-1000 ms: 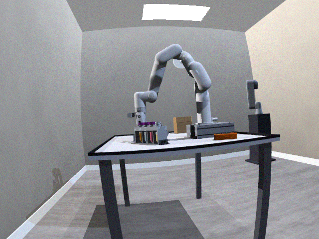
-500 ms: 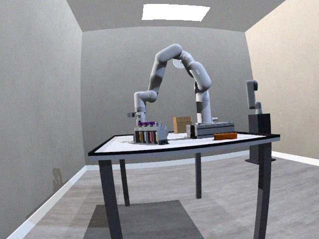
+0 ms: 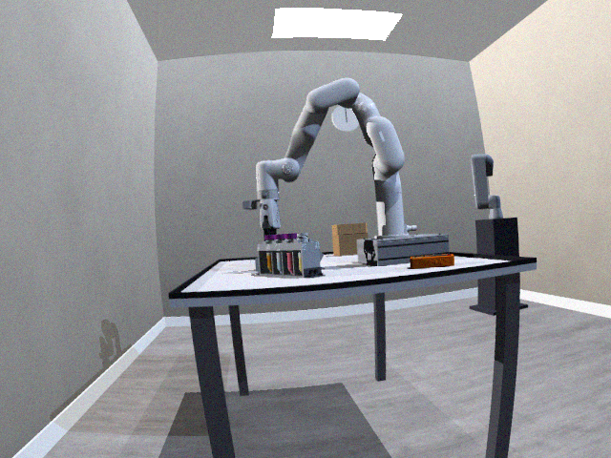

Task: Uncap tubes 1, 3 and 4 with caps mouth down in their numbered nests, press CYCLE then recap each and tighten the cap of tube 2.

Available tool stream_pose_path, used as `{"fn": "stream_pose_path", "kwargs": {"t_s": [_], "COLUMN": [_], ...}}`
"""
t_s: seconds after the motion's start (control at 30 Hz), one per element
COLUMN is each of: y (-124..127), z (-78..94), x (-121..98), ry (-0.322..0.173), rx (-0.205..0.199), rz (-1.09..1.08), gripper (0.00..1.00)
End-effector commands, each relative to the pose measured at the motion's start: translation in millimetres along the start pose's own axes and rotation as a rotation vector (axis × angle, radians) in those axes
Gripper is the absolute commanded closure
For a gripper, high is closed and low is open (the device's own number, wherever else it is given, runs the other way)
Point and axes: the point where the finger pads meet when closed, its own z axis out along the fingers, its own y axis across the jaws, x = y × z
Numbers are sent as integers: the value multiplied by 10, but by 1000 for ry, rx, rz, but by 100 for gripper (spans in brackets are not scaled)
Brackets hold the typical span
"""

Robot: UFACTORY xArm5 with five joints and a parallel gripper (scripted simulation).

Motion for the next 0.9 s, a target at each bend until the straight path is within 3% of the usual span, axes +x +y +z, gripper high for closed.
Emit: {"fn": "stream_pose_path", "kwargs": {"t_s": [0.0,0.1,0.17,0.43,0.77,0.87], "y": [1,2,2,4,4,-229], "z": [-318,-468,-468,-849,-849,-851], "x": [3,4,4,4,4,-88], "ry": [1,1,1,1,1,0], "rx": [6,6,6,6,6,6], "rz": [0,0,0,0,0,250], "gripper": [54,54,54,54,54,54]}}
